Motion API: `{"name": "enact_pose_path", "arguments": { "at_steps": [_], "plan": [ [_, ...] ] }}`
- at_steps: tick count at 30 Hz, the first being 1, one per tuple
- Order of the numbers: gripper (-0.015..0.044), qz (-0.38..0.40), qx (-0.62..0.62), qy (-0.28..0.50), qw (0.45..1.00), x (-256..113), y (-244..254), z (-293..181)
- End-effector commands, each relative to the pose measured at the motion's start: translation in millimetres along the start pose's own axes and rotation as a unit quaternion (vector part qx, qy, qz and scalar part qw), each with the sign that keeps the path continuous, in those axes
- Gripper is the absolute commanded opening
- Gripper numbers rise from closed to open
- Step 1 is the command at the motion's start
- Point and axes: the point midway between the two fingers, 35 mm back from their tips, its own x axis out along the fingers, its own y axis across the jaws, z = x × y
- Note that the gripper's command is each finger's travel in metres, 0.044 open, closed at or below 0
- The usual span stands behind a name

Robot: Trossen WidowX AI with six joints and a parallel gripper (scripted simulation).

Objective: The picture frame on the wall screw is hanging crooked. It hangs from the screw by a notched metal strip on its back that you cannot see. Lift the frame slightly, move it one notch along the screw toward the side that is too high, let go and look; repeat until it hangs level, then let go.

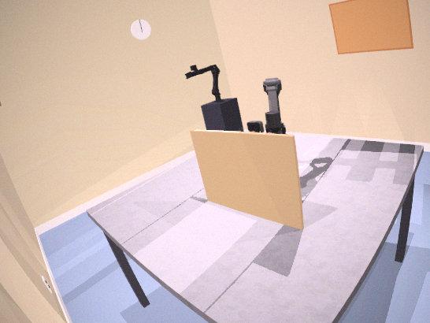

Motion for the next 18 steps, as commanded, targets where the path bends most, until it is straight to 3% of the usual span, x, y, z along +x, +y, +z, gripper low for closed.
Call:
{"name": "enact_pose_path", "arguments": {
  "at_steps": [1,2,6,13,18],
  "plan": [
    [0.0236,0.000,-0.002,0.000,1.000,0,0,0],
    [0.0260,0.000,-0.002,0.000,1.000,0,0,0],
    [0.0260,0.000,-0.006,0.000,1.000,-3,0,-1],
    [0.0260,-0.002,-0.131,0.002,0.991,-91,-4,-2],
    [0.0260,-0.002,-0.144,0.003,0.990,-100,-6,0]
  ]
}}
